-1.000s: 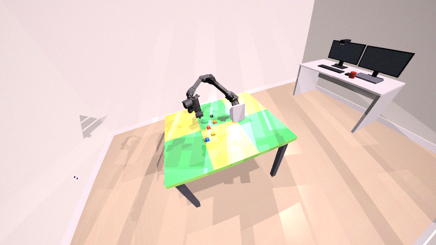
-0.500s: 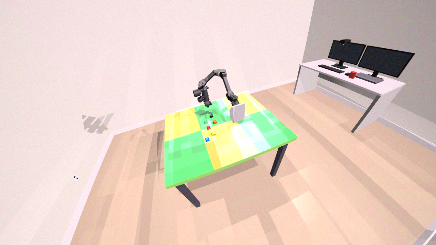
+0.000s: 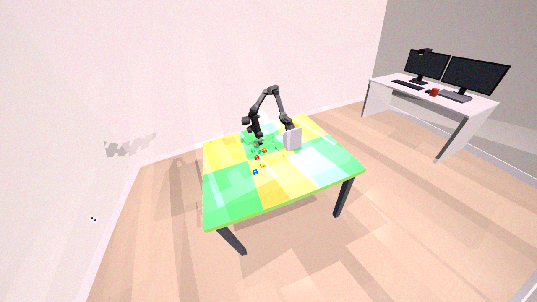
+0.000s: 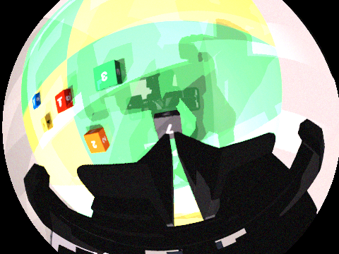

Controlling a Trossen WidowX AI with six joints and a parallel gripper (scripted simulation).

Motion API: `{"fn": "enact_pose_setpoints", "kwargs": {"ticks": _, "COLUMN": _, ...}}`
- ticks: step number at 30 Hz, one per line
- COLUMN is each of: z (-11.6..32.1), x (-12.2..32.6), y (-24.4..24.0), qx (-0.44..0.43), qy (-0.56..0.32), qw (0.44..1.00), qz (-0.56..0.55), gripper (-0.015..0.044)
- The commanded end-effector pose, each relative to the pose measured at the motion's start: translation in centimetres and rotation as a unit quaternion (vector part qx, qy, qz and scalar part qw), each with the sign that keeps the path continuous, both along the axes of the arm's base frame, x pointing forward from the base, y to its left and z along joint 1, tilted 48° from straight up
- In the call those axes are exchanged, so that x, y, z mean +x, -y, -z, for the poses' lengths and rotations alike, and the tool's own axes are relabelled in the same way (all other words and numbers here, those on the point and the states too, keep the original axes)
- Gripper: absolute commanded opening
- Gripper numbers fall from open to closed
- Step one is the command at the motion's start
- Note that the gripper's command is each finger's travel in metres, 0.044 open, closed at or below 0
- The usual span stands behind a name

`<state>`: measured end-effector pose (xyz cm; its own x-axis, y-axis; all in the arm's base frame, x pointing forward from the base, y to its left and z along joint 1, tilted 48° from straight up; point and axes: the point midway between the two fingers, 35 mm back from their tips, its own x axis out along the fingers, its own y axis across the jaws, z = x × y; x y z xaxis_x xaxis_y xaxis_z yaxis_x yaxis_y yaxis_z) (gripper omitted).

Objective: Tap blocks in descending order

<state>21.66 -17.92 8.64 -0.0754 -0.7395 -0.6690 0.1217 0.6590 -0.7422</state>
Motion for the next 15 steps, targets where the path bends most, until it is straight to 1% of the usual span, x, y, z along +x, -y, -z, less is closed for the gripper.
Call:
{"fn": "enact_pose_setpoints", "kwargs": {"ticks": 1, "z": 1.1, "x": -0.4, "y": 0.7, "qx": 0.002, "qy": -0.007, "qw": 1.0, "qz": -0.003, "gripper": 0.002}}
{"fn": "enact_pose_setpoints", "kwargs": {"ticks": 15, "z": 2.3, "x": -0.5, "y": 2.0, "qx": 0.002, "qy": -0.007, "qw": 1.0, "qz": -0.003, "gripper": 0.002}}
